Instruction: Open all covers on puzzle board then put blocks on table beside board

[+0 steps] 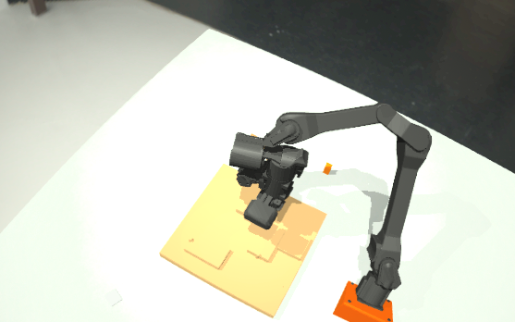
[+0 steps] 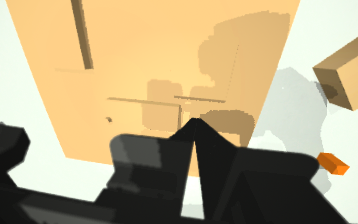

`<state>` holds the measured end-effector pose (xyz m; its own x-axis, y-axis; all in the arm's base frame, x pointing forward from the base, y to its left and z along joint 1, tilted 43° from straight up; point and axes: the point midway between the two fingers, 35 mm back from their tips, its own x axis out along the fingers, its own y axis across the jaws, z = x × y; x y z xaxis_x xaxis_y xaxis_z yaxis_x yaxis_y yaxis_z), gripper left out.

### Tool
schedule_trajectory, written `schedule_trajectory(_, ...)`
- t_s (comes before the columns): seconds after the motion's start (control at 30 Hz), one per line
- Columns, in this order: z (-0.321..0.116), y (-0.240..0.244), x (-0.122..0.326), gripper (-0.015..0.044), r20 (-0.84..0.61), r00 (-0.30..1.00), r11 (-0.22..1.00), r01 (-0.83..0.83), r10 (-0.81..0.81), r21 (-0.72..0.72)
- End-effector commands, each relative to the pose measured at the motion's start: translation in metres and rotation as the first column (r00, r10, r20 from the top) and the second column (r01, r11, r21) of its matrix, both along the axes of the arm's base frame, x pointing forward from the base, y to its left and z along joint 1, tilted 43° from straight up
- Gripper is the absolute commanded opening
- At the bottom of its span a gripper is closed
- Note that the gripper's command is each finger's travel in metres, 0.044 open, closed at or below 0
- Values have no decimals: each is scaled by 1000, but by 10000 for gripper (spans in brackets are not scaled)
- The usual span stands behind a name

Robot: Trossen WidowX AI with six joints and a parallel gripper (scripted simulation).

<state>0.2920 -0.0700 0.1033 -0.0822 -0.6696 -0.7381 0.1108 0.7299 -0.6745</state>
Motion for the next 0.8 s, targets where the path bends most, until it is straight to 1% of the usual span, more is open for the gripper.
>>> schedule_trajectory(0.0,-3,-5,-1,0,-4,1000,1000,-2,2,-5)
schedule_trajectory(0.77,-19,-20,-4,0,-4,1000,1000,-2,2,-7)
